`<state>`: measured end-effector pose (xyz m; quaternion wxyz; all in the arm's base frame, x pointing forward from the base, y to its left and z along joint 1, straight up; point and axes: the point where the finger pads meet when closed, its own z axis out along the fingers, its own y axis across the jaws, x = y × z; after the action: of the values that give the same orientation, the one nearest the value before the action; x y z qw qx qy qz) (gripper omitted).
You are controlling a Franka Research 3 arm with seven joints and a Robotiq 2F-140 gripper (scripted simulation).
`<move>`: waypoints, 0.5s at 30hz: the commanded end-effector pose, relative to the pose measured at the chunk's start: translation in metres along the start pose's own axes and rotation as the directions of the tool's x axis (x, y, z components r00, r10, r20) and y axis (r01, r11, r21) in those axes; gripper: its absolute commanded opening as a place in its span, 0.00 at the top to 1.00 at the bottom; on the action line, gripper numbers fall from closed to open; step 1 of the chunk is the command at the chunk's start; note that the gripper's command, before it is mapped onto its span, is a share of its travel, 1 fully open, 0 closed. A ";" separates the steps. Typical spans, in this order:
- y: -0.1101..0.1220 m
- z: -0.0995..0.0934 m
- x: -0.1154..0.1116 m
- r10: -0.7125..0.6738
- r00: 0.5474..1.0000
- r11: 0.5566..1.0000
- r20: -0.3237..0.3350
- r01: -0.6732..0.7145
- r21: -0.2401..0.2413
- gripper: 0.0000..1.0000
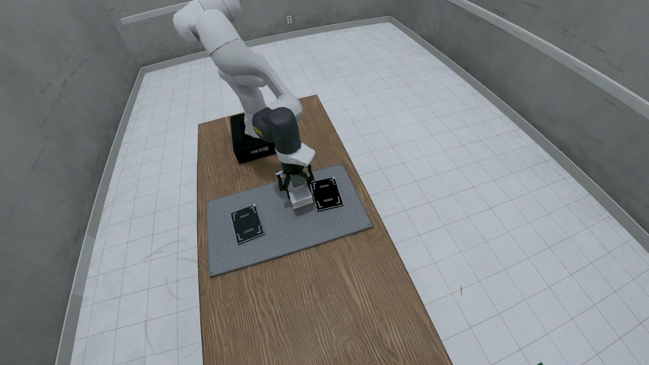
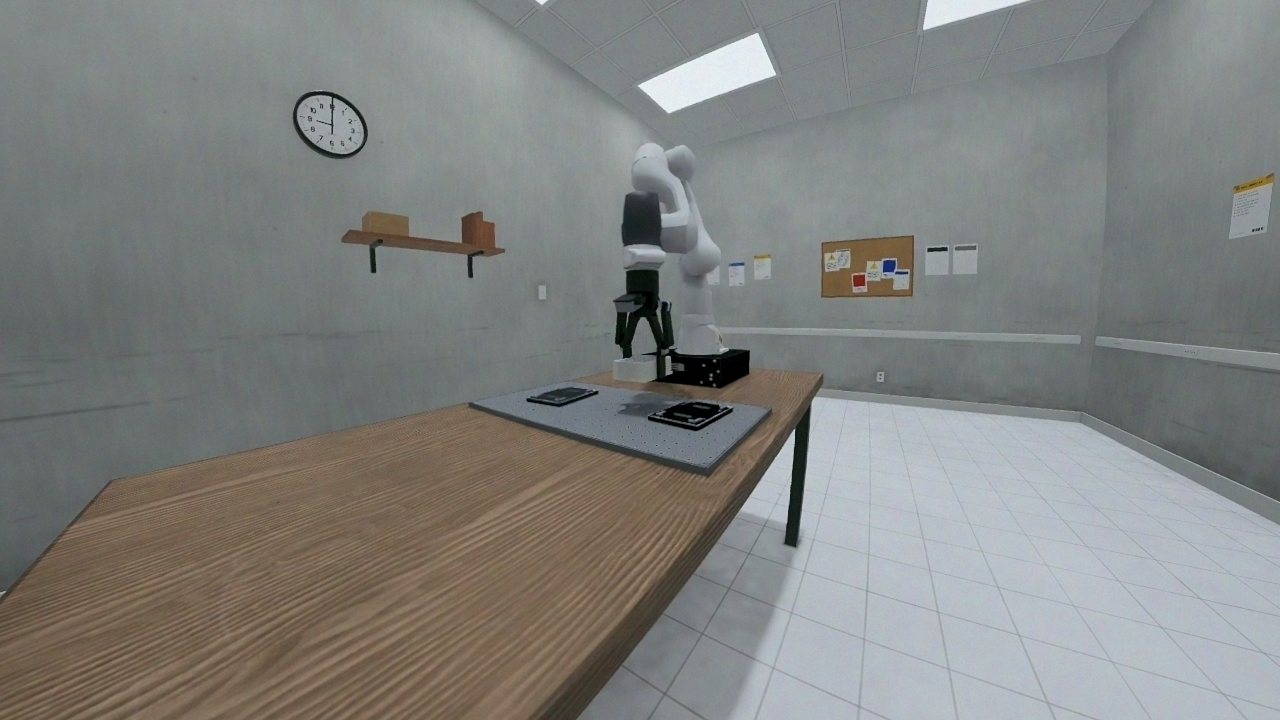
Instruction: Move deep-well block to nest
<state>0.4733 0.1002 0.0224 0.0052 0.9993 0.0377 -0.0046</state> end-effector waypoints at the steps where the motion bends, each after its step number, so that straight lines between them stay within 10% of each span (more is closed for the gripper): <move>1: 0.010 -0.002 0.003 -0.045 0.999 0.999 -0.007 0.045 0.005 0.40; 15: 0.050 -0.002 0.004 -0.045 0.999 0.999 -0.007 0.045 0.005 0.40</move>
<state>0.4783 0.0580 0.0230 0.0035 0.9993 0.0379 -0.0045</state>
